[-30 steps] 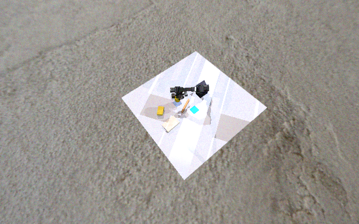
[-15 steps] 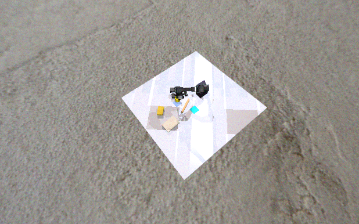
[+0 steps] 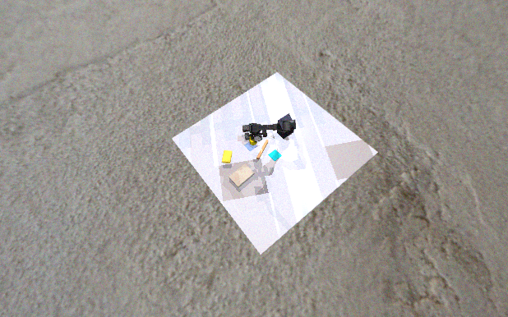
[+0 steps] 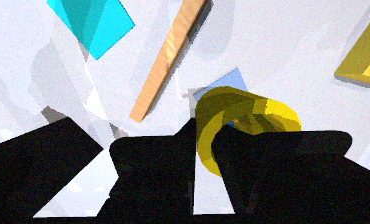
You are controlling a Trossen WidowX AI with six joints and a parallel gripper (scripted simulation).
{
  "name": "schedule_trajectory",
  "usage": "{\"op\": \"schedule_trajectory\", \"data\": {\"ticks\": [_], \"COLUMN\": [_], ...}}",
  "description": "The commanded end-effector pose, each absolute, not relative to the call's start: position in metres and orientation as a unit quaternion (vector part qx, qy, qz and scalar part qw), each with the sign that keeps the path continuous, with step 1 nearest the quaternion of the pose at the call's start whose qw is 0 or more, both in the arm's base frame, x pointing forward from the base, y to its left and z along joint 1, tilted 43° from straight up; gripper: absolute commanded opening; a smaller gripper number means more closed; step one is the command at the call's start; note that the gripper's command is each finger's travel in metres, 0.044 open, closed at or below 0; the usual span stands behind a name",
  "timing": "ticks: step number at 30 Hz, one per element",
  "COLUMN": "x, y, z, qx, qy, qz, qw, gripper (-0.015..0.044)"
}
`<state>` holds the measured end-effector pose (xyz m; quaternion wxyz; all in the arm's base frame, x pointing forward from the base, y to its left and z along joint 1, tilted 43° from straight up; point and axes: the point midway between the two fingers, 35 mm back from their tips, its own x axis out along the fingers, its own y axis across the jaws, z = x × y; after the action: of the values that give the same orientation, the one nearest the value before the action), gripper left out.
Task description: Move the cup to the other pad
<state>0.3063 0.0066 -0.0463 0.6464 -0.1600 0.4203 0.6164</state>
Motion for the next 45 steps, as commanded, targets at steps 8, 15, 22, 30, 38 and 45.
{"op": "schedule_trajectory", "data": {"ticks": [8,15,22,30,38,45], "x": [0.295,0.288,0.28,0.272,0.264,0.257], "y": [0.019,0.026,0.034,0.042,0.051,0.058], "z": [-0.031,-0.024,-0.017,-0.009,0.0,0.008], "qx": [-0.163,-0.163,-0.163,-0.163,-0.163,-0.162], "qy": [0.416,0.416,0.416,0.416,0.417,0.417], "qz": [0.614,0.614,0.614,0.614,0.614,0.615], "qw": [0.65,0.65,0.65,0.65,0.65,0.65], "gripper": [0.0,0.0,0.0,0.0,0.0,0.0]}}
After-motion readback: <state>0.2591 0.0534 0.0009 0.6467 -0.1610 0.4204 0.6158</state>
